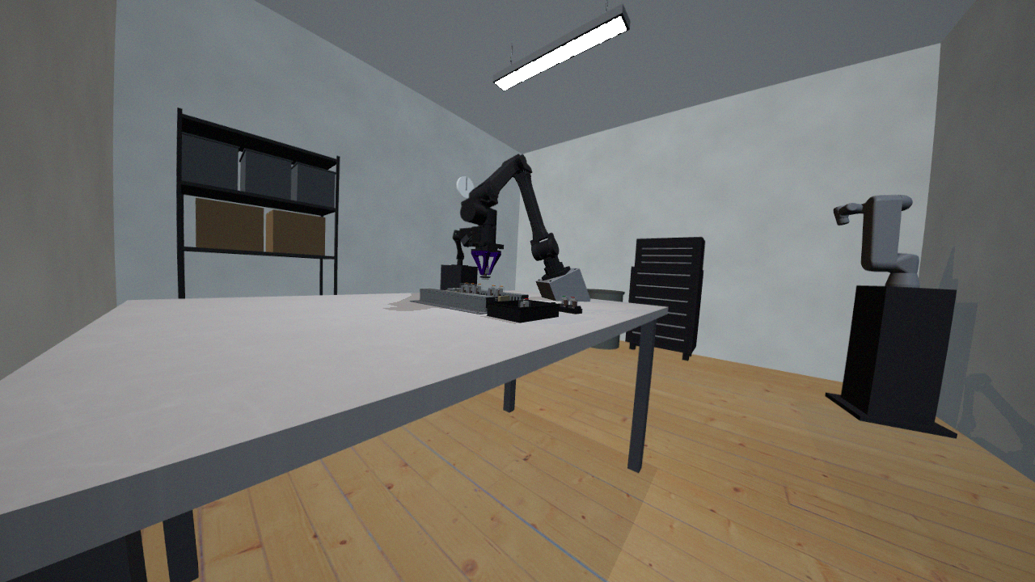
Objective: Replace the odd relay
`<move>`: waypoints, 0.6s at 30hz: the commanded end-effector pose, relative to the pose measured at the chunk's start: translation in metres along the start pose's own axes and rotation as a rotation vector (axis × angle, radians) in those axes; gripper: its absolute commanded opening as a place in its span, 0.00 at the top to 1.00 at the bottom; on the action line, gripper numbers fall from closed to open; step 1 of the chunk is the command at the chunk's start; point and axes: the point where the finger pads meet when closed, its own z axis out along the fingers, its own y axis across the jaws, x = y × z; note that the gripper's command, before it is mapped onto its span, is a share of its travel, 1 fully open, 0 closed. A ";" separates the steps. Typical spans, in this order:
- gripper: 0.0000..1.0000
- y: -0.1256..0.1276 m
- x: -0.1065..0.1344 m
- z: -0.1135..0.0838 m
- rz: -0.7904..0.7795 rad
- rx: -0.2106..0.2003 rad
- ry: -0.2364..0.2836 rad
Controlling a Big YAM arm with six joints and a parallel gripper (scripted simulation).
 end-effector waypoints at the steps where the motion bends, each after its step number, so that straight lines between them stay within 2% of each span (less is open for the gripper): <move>1: 1.00 0.018 -0.005 -0.014 0.008 -0.051 0.004; 18: 1.00 0.018 -0.005 -0.011 0.008 -0.048 0.004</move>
